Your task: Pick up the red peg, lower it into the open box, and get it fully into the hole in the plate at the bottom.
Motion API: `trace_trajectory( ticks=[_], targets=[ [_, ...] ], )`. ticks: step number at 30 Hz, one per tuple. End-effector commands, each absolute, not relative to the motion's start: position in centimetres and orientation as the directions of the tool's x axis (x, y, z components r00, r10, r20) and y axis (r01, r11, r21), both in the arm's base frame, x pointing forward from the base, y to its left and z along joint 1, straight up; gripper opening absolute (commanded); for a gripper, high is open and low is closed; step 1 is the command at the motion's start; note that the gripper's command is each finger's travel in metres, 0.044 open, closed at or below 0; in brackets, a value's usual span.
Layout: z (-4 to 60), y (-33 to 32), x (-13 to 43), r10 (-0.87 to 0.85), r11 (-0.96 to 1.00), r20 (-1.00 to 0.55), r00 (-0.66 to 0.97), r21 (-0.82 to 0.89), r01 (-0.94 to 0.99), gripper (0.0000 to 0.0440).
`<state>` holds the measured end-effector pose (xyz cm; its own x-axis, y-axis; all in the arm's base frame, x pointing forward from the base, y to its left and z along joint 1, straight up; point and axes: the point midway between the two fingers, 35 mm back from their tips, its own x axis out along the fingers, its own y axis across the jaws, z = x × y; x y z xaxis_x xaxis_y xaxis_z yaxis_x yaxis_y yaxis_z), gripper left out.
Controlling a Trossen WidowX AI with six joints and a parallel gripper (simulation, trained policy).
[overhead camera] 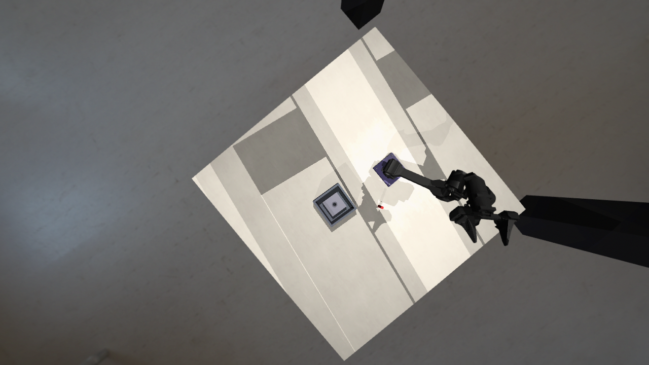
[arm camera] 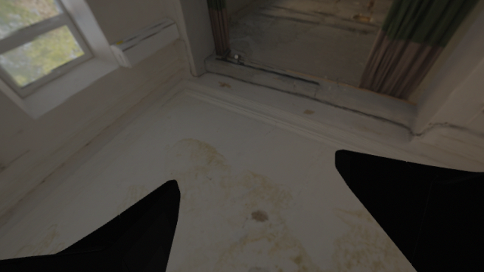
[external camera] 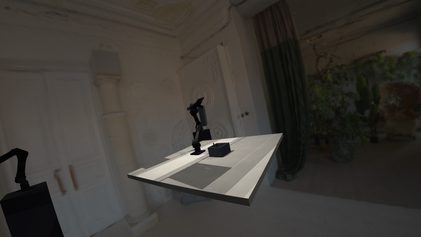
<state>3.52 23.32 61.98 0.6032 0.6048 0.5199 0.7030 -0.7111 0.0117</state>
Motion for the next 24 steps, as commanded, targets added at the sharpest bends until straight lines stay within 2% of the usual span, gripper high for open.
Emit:
trace_trajectory(
  ticks=[1, 13, 24],
  targets=[
    [62.8, 22.1, 2.9, 0.599, -0.656, 0.564, 0.568, -0.061, 0.753, 0.0440],
    [65.2, 17.0, 1.4, 0.528, -0.385, 0.712, 0.463, -0.285, 0.878, 0.0440],
    [66.4, 11.2, 2.2, 0.394, -0.081, 0.812, 0.430, -0.436, 0.896, 0.0440]
  ],
)
